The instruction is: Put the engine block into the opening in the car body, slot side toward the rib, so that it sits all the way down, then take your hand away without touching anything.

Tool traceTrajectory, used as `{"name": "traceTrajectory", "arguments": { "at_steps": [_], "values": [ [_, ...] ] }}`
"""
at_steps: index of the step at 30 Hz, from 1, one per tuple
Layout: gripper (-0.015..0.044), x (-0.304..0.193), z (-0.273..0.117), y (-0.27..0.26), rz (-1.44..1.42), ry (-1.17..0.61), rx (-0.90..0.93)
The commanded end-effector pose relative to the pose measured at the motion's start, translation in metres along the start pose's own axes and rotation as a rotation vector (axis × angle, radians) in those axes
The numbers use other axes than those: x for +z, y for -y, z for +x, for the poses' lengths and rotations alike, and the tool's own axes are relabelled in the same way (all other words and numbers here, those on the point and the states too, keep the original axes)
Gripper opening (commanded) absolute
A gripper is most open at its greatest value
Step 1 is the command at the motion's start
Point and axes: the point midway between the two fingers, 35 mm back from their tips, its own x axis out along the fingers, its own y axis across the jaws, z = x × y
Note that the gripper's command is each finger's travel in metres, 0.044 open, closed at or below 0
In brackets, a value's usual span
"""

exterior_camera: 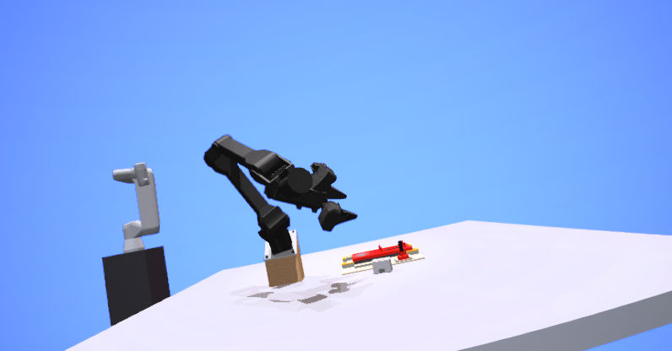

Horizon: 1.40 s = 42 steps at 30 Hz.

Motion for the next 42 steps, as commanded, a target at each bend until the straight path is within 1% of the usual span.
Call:
{"name": "traceTrajectory", "arguments": {
  "at_steps": [1,11,21,31,42],
  "values": [
    [0.0440,-0.003,0.005,0.002,0.090,-0.047,0.000],
    [0.0440,-0.016,0.023,0.005,0.387,-0.208,-0.032],
    [0.0440,-0.029,0.042,0.007,0.668,-0.370,-0.127],
    [0.0440,-0.041,0.059,0.008,0.921,-0.508,-0.300],
    [0.0440,-0.052,0.080,0.005,1.133,-0.589,-0.571]
  ]
}}
